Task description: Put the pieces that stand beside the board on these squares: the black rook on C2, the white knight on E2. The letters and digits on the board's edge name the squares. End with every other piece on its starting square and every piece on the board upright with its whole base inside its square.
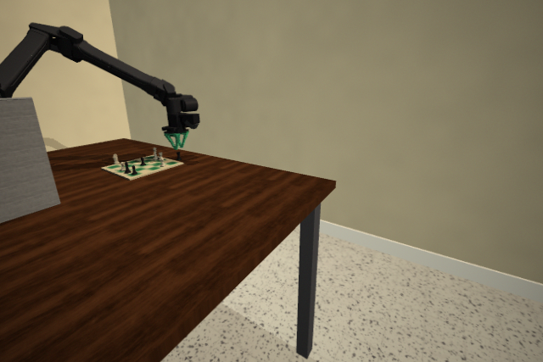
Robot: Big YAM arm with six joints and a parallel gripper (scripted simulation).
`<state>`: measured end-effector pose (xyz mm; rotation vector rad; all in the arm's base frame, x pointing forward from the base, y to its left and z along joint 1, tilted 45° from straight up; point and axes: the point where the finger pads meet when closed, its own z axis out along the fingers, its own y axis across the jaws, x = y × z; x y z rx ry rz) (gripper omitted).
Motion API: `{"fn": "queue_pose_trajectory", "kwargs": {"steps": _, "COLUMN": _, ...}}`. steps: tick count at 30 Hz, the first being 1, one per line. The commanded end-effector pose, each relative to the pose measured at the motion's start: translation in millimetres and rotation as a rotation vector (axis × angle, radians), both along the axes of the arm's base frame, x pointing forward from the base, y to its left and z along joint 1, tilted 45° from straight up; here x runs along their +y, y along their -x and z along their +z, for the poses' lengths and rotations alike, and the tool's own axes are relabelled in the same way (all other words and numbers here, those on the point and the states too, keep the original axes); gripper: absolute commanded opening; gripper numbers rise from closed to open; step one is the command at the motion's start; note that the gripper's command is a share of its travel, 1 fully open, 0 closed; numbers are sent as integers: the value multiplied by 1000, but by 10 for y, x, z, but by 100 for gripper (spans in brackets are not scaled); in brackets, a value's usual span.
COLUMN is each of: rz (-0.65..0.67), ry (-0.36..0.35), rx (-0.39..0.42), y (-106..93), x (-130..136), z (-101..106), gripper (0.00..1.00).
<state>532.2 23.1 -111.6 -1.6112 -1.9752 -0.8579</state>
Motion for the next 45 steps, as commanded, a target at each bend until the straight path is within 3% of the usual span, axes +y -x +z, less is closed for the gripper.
{"fn": "queue_pose_trajectory", "kwargs": {"steps": 1, "rz": 4, "ry": -5, "rx": 17, "y": 55, "x": 82, "z": -88, "gripper": 37}}
{"fn": "queue_pose_trajectory", "kwargs": {"steps": 9, "rz": 4, "ry": -5, "rx": 16, "y": 65, "x": 86, "z": -85, "gripper": 37}}
{"fn": "queue_pose_trajectory", "kwargs": {"steps": 13, "rz": 3, "ry": 2, "rx": -21, "y": 7, "x": 80, "z": 109, "gripper": 37}}
{"fn": "queue_pose_trajectory", "kwargs": {"steps": 19, "rz": 5, "ry": -3, "rx": 5, "y": 91, "x": 97, "z": -5, "gripper": 37}}
{"fn": "queue_pose_trajectory", "kwargs": {"steps": 45, "rz": 5, "ry": -3, "rx": 7, "y": 94, "x": 98, "z": -5, "gripper": 37}}
